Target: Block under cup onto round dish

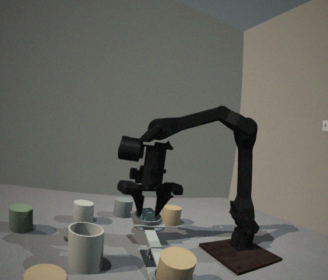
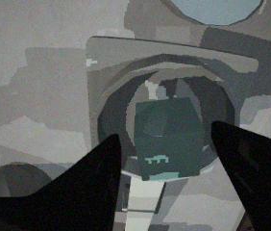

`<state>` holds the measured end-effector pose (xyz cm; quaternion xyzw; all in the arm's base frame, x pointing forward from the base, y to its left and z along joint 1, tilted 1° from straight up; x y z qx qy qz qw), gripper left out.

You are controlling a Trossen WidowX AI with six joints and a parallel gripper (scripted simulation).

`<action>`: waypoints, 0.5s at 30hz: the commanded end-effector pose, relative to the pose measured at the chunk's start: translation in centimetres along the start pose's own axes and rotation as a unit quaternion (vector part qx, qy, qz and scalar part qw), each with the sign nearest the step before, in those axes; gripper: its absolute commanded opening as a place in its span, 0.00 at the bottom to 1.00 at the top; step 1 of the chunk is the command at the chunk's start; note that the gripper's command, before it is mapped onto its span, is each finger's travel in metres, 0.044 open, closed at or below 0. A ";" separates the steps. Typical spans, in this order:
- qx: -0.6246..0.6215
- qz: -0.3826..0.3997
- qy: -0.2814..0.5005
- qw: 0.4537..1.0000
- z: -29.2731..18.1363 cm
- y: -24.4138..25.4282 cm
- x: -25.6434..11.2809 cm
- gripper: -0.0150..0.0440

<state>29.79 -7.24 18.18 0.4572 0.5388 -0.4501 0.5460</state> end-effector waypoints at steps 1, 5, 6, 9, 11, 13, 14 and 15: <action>0.002 0.000 -0.002 1.000 0.0 0.0 0.2 0.61; 0.002 0.000 -0.002 1.000 0.0 0.0 0.2 0.49; 0.002 0.000 -0.002 1.000 0.0 0.0 0.2 0.48; 0.002 0.000 -0.002 1.000 0.0 0.0 0.2 0.45; 0.002 0.000 -0.002 1.000 0.0 0.0 0.2 0.39; 0.002 0.000 -0.002 1.000 0.1 0.1 -0.1 0.30; 0.002 0.000 -0.002 1.000 0.1 0.1 -0.4 0.26; 0.002 0.000 -0.002 1.000 0.1 0.2 -0.8 0.25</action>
Point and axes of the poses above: the point midway between the two fingers, 35 mm back from their tips, its own x axis out along the fingers, its own y axis across the jaws, z = x × y, the point moved 7 cm from there along -x, back along the fingers, and after that the axes turned 7 degrees about x, right-handed, at the moved point
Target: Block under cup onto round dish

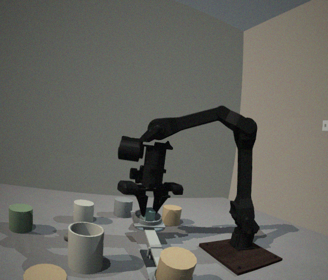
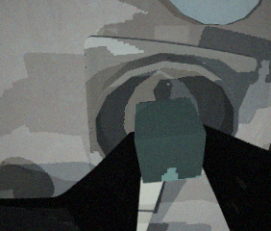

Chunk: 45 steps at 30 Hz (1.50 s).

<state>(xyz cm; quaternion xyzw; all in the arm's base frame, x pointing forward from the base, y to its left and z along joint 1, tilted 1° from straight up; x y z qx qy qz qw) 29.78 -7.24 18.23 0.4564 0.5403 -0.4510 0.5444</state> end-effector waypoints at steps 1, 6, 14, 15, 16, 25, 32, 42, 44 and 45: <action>0.002 0.002 -0.003 1.000 0.1 0.2 -1.2 0.25; 0.002 0.002 -0.003 1.000 0.2 0.4 -3.3 0.25; 0.002 0.002 -0.003 1.000 0.2 0.3 -6.6 0.25; 0.002 0.002 -0.003 1.000 0.1 0.3 -7.0 0.25; 0.002 0.002 -0.003 1.000 0.1 0.2 -7.4 0.25; 0.002 0.002 -0.003 1.000 0.8 -0.1 -8.6 0.25; 0.002 0.002 -0.005 1.000 4.3 -1.0 -5.8 0.25; 0.002 0.001 -0.007 1.000 9.0 -3.4 -1.6 0.25; 0.002 0.000 -0.007 1.000 9.9 -4.1 -0.7 0.25; 0.002 0.000 -0.007 1.000 10.3 -4.4 -0.3 0.25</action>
Point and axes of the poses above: the point midway between the two fingers, 35 mm back from their tips, its own x axis out along the fingers, its own y axis across the jaws, z = x × y, the point moved 7 cm from there along -x, back along the fingers, and after that the axes turned 7 degrees about x, right-handed, at the moved point
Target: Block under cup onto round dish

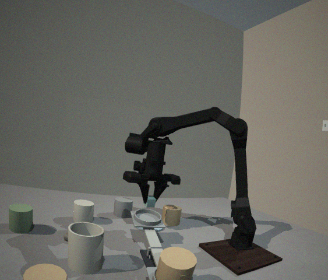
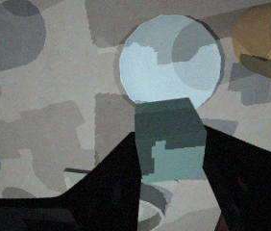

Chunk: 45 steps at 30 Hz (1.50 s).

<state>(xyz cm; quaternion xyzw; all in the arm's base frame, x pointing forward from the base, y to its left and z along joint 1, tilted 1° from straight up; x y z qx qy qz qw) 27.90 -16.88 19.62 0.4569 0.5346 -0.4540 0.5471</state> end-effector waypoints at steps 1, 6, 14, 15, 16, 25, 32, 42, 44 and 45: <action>-0.002 -0.002 -0.002 1.000 1.5 -1.2 1.6 0.25; -0.002 -0.003 -0.002 1.000 2.0 -1.7 2.2 0.25; -0.002 -0.003 -0.002 1.000 2.1 -1.7 5.1 0.25; -0.002 -0.003 -0.002 1.000 2.1 -1.7 5.6 0.25; -0.002 -0.003 -0.002 1.000 2.1 -1.7 6.0 0.25; -0.002 -0.003 -0.002 1.000 2.1 -1.8 6.8 0.25; -0.002 -0.003 -0.002 1.000 2.1 -1.8 8.0 0.25; 0.000 -0.002 -0.001 1.000 2.0 -1.8 7.9 0.57; 0.000 -0.002 -0.001 1.000 2.0 -1.8 7.9 0.65; 0.000 -0.002 -0.001 1.000 2.0 -1.8 7.9 0.70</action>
Point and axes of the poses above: the point midway between the two fingers, 35 mm back from their tips, its own x axis out along the fingers, its own y axis across the jaws, z = x × y, the point moved 7 cm from there along -x, back along the fingers, and after that the axes turned 7 degrees about x, right-handed, at the moved point
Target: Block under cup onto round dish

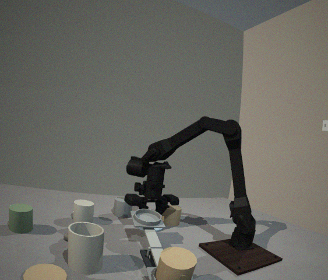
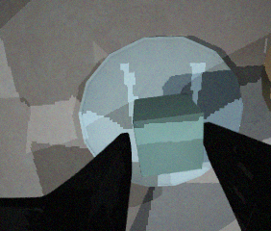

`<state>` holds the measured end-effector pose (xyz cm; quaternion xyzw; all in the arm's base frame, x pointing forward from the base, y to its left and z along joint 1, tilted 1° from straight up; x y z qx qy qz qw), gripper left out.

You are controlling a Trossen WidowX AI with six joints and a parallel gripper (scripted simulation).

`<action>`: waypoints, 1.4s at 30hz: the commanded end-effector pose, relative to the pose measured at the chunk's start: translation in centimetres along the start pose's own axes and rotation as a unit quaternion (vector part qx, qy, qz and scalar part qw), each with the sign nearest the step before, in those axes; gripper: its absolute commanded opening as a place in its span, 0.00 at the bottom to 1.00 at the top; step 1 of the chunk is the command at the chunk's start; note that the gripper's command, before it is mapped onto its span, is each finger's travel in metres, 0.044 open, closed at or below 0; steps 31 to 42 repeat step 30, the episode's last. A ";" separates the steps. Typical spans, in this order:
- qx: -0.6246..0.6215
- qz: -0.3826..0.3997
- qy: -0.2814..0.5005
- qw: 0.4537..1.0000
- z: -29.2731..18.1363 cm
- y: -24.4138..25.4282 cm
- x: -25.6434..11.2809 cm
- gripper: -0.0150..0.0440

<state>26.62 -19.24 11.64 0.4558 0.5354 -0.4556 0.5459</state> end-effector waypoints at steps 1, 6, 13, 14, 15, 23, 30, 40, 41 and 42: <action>0.000 0.000 -0.001 1.000 0.0 0.0 0.0 0.74; -0.001 0.000 0.000 1.000 0.0 0.0 -0.2 0.97; -0.005 0.000 0.001 1.000 -0.1 0.1 -5.2 1.00; -0.003 0.000 -0.001 1.000 0.0 0.0 -5.7 1.00; -0.002 0.000 -0.002 1.000 0.0 0.0 -5.8 1.00; -0.006 0.003 -0.001 1.000 -0.3 -0.1 -10.2 1.00; -0.006 0.003 -0.001 1.000 -0.3 -0.1 -10.2 1.00; -0.006 0.003 -0.001 1.000 -0.3 -0.1 -10.2 1.00; -0.006 0.003 -0.001 1.000 -0.3 -0.1 -10.2 1.00; -0.006 0.003 -0.001 1.000 -0.3 -0.1 -10.2 1.00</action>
Point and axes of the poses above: the point midway between the two fingers, 35 mm back from their tips, its own x axis out along the fingers, its own y axis across the jaws, z = x × y, the point moved 7 cm from there along -x, back along the fingers, and after that the axes turned 7 degrees about x, right-handed, at the moved point
